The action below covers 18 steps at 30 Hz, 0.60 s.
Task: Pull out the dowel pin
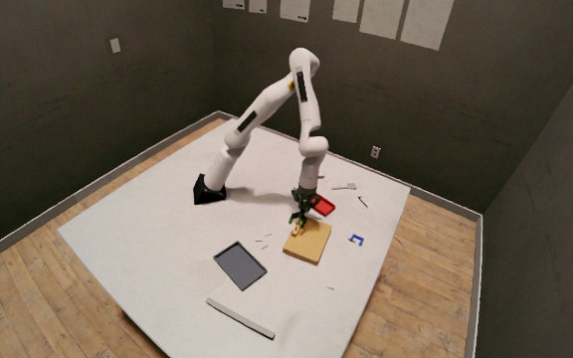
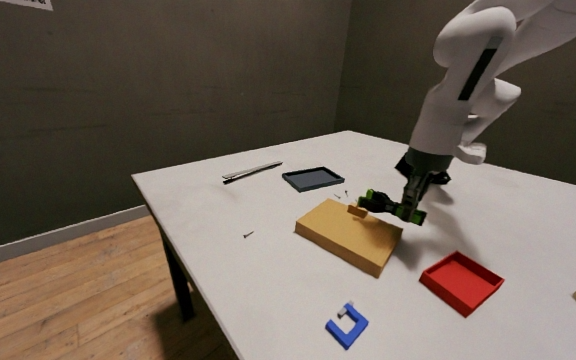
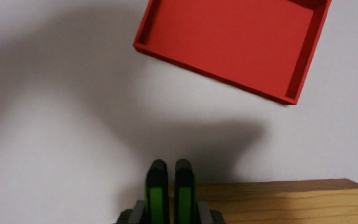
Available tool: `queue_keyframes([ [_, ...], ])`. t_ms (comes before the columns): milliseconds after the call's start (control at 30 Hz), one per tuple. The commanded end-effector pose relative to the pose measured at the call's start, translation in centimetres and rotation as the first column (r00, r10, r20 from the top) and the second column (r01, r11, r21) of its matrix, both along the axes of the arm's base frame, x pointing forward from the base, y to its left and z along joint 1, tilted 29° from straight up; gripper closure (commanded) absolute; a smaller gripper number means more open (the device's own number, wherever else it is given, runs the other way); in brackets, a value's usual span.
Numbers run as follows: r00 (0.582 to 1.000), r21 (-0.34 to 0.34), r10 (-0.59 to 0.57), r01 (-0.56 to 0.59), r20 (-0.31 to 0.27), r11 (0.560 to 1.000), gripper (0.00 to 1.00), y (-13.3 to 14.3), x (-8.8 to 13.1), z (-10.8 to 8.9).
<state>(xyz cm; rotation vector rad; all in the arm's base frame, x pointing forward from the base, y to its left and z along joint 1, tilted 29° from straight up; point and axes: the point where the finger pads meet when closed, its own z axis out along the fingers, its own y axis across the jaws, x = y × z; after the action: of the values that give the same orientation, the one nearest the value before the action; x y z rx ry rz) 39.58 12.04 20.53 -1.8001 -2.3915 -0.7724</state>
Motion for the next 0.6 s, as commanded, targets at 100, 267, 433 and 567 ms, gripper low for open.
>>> queue_keyframes([
  [100,1.000,-0.003,0.002,-0.002,-0.003,1.000,0.68,0.4,0.1,-1.0],
  [267,1.000,-0.003,0.002,-0.002,-0.003,1.000,0.68,0.5,0.2,-1.3],
  [433,1.000,-0.003,0.002,-0.002,-0.003,1.000,0.68,0.8,0.3,-1.8],
  [567,1.000,-0.003,0.002,-0.002,-0.003,1.000,0.68,0.9,0.4,-2.1],
])
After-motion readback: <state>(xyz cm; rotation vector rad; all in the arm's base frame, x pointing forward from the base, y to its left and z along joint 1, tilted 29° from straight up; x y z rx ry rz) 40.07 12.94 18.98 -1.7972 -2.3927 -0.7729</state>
